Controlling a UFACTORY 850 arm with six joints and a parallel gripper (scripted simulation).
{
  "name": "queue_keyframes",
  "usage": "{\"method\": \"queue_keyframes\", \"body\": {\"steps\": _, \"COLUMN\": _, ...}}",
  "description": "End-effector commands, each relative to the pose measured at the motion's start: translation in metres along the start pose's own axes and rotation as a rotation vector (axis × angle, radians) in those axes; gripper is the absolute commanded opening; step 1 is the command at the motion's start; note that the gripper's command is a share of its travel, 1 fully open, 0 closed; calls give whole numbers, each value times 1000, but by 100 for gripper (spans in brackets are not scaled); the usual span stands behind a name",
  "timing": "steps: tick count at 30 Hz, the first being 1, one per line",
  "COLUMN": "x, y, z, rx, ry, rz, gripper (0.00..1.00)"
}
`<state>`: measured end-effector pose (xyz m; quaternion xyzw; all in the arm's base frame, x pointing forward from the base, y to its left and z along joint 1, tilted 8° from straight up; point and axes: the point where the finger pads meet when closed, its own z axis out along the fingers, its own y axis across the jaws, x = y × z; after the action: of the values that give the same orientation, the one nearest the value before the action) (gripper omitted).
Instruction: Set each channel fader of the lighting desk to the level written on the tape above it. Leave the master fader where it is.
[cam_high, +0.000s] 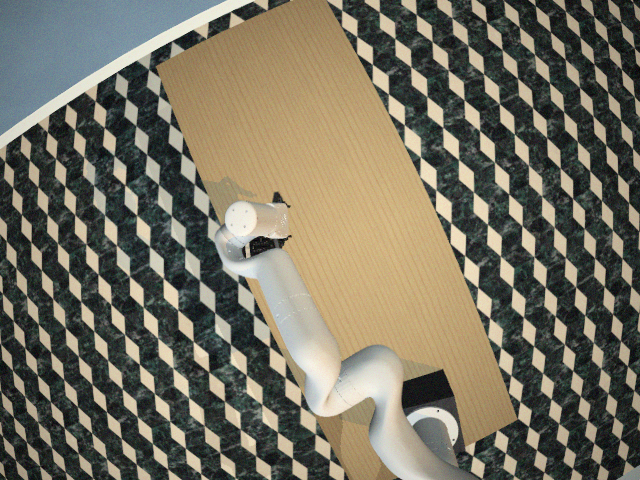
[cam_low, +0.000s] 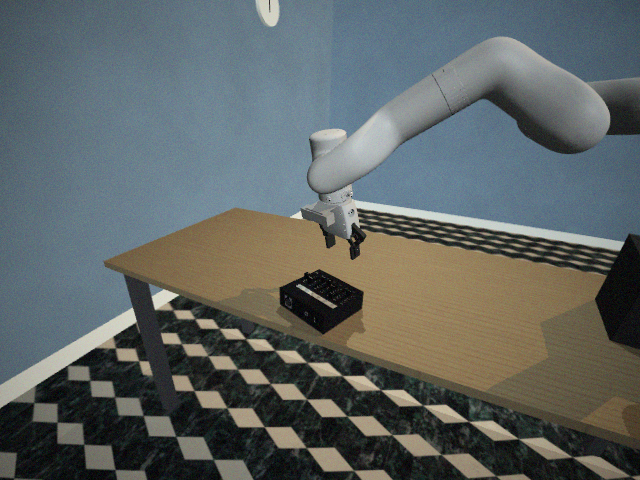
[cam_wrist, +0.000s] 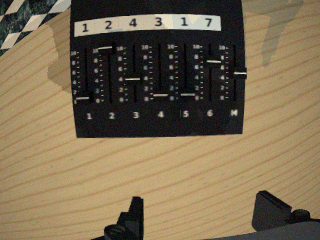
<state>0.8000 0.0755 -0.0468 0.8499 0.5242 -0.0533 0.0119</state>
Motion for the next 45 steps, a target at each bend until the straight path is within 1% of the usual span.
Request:
{"method": "queue_keyframes", "body": {"steps": 1, "x": 1, "y": 1, "z": -3, "rx": -2, "ry": 4, "rz": 29, "gripper": 100}}
{"method": "queue_keyframes", "body": {"steps": 4, "x": 4, "y": 0, "z": -5, "rx": -2, "ry": 10, "rz": 102, "gripper": 100}}
{"method": "queue_keyframes", "body": {"steps": 7, "x": 8, "y": -1, "z": -8, "rx": 0, "ry": 21, "rz": 214, "gripper": 100}}
{"method": "queue_keyframes", "body": {"steps": 15, "x": 26, "y": -6, "z": -24, "rx": 20, "ry": 58, "rz": 643, "gripper": 100}}
{"method": "queue_keyframes", "body": {"steps": 17, "x": 26, "y": -6, "z": -24, "rx": 20, "ry": 58, "rz": 643, "gripper": 100}}
{"method": "queue_keyframes", "body": {"steps": 18, "x": 29, "y": -6, "z": -26, "rx": 26, "ry": 67, "rz": 771, "gripper": 100}}
{"method": "queue_keyframes", "body": {"steps": 19, "x": 31, "y": -7, "z": -29, "rx": 31, "ry": 71, "rz": 823, "gripper": 100}}
{"method": "queue_keyframes", "body": {"steps": 22, "x": 40, "y": -10, "z": -37, "rx": 47, "ry": 81, "rz": 934, "gripper": 100}}
{"method": "queue_keyframes", "body": {"steps": 32, "x": 67, "y": -21, "z": -65, "rx": 122, "ry": 109, "rz": 1426, "gripper": 100}}
{"method": "queue_keyframes", "body": {"steps": 34, "x": 67, "y": -21, "z": -65, "rx": 122, "ry": 109, "rz": 1426, "gripper": 100}}
{"method": "queue_keyframes", "body": {"steps": 35, "x": 70, "y": -22, "z": -68, "rx": 143, "ry": 113, "rz": 1569, "gripper": 100}}
{"method": "queue_keyframes", "body": {"steps": 38, "x": 76, "y": -26, "z": -75, "rx": 165, "ry": 112, "rz": 1671, "gripper": 100}}
{"method": "queue_keyframes", "body": {"steps": 45, "x": 86, "y": -31, "z": -87, "rx": 230, "ry": 100, "rz": 2009, "gripper": 100}}
